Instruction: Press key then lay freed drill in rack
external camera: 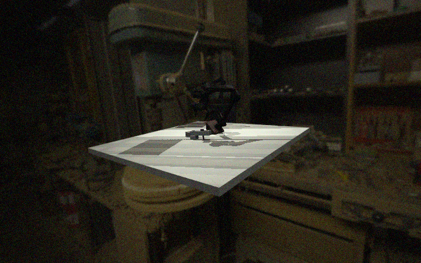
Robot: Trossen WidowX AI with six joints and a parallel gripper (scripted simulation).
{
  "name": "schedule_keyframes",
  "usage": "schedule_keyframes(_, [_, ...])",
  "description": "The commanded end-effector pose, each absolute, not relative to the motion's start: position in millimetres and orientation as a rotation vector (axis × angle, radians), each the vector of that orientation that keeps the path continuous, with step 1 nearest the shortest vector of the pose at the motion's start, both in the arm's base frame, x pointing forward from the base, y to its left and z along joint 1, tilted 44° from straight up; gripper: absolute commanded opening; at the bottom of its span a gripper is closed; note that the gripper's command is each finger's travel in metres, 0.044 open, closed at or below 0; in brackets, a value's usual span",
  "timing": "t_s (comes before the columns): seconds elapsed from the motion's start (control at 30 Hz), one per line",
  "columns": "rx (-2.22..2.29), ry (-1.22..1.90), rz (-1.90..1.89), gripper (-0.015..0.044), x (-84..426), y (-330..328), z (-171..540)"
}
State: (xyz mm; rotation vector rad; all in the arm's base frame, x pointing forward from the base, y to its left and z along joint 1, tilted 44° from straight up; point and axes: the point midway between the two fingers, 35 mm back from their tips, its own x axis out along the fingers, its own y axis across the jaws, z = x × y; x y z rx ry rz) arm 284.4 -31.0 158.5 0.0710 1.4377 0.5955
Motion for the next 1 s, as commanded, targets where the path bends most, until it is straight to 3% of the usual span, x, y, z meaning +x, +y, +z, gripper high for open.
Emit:
schedule_keyframes(0.0, [-0.096, 1.351, 0.858, 0.0440, 295.8, -41.9, 116.2])
schedule_keyframes(0.37, [-0.478, 0.955, 1.350, 0.0440, 305.5, -62.3, 37.0])
schedule_keyframes(0.77, [-0.756, 0.530, 1.602, 0.0440, 298.6, -72.0, -22.4])
schedule_keyframes(0.97, [-0.763, 0.519, 1.606, 0.0440, 298.2, -72.2, -23.9])
